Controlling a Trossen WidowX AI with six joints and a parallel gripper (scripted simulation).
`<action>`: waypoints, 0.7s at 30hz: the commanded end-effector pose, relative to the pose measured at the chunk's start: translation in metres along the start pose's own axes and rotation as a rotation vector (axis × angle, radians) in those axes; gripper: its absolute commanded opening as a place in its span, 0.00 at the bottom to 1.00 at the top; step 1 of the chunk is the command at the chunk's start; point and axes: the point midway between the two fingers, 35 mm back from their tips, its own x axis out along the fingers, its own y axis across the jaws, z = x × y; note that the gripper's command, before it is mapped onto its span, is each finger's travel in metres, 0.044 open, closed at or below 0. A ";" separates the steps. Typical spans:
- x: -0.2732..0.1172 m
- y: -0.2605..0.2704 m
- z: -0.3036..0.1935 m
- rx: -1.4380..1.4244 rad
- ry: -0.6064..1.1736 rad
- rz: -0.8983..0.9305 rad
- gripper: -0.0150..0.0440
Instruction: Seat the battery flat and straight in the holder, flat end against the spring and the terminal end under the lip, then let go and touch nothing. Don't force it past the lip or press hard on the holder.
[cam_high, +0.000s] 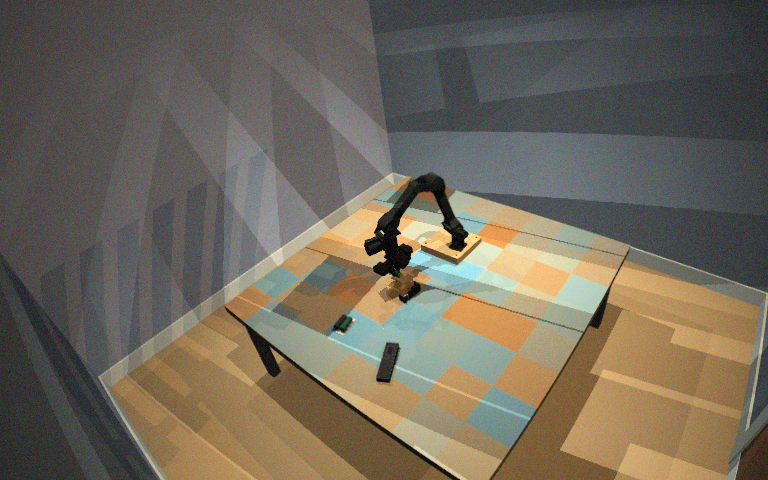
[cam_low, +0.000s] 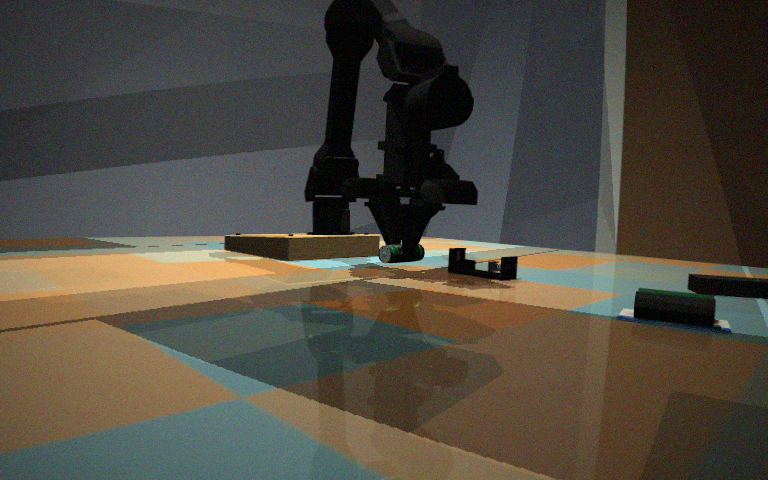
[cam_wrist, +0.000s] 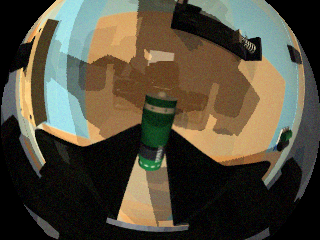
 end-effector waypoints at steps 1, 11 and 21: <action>-0.029 -0.003 -0.001 -0.002 0.007 -0.019 0.38; -0.036 -0.015 0.023 -0.351 0.008 -0.020 0.38; -0.048 -0.032 0.072 -0.996 0.012 -0.020 0.38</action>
